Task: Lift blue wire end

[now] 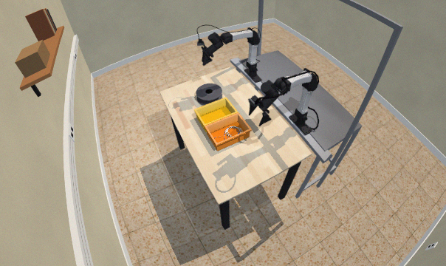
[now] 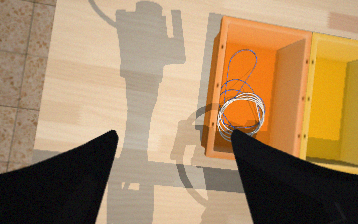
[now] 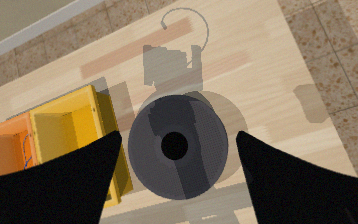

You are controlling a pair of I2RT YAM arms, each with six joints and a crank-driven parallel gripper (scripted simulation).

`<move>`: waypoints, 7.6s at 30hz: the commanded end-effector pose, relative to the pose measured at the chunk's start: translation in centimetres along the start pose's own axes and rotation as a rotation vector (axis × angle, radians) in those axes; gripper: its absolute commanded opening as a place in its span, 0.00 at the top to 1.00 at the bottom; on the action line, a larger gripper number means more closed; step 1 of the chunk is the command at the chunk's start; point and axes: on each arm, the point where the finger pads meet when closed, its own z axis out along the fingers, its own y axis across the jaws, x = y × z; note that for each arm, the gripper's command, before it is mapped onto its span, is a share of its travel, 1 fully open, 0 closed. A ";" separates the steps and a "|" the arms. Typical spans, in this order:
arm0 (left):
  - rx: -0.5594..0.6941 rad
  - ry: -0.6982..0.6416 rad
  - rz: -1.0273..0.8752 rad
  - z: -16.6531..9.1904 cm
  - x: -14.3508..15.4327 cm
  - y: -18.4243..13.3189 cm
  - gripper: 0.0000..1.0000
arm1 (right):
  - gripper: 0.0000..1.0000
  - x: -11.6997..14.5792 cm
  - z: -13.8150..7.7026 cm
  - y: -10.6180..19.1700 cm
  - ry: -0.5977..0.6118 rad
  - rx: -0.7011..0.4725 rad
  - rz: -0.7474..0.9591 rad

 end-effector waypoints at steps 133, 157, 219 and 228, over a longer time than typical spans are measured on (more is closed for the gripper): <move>0.259 0.378 0.608 18.7 9.4 -15.5 0.70 | 0.00 -3.3 -9.1 0.3 -0.533 -0.226 -0.335; 0.259 0.378 0.608 23.0 14.7 -14.8 0.70 | 0.00 -3.3 -9.1 0.3 -0.533 -0.226 -0.335; 0.259 0.378 0.608 22.6 15.1 -14.7 0.95 | 0.00 -3.3 -9.1 0.3 -0.533 -0.226 -0.335; 0.259 0.378 0.608 22.6 15.1 -14.7 1.00 | 0.00 -3.3 -9.1 0.3 -0.533 -0.226 -0.335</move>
